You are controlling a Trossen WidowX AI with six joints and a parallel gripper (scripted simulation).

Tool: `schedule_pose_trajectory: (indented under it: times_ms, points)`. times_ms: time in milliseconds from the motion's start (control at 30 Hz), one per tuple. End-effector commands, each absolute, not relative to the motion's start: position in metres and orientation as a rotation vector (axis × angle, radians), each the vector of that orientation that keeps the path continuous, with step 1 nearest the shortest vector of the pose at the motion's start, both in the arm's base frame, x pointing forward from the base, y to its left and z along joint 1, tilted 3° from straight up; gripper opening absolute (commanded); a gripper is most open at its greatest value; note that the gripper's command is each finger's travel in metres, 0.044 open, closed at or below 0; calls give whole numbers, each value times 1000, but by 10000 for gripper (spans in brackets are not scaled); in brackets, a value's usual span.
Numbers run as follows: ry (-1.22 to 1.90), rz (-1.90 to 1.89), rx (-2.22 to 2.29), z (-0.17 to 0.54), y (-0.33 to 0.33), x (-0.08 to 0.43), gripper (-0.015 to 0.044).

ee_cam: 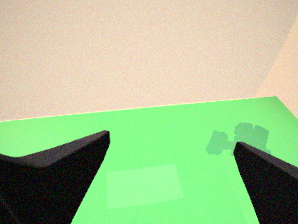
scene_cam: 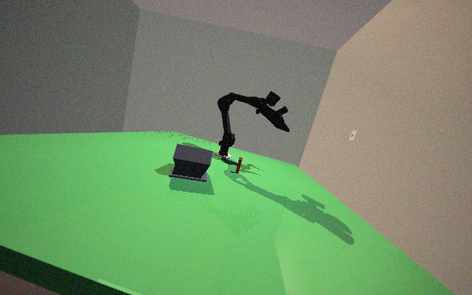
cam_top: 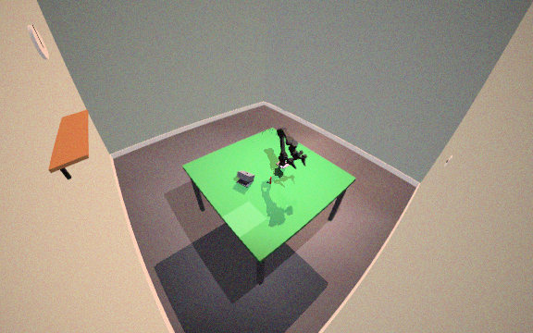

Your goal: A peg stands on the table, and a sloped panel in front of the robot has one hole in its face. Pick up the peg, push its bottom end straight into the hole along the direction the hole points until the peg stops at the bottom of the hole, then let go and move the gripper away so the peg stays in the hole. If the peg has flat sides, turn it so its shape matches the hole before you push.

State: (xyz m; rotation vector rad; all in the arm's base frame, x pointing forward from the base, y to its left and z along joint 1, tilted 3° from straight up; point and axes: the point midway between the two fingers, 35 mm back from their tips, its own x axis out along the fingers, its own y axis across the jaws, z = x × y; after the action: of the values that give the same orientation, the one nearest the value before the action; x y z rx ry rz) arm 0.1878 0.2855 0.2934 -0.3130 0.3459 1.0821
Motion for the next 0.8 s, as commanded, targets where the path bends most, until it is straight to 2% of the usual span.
schedule_pose_trajectory:
  times_ms: [0,767]
  points:
    - [418,1016,-315,284,278,205,440]
    - [912,635,-309,213,204,283,440]
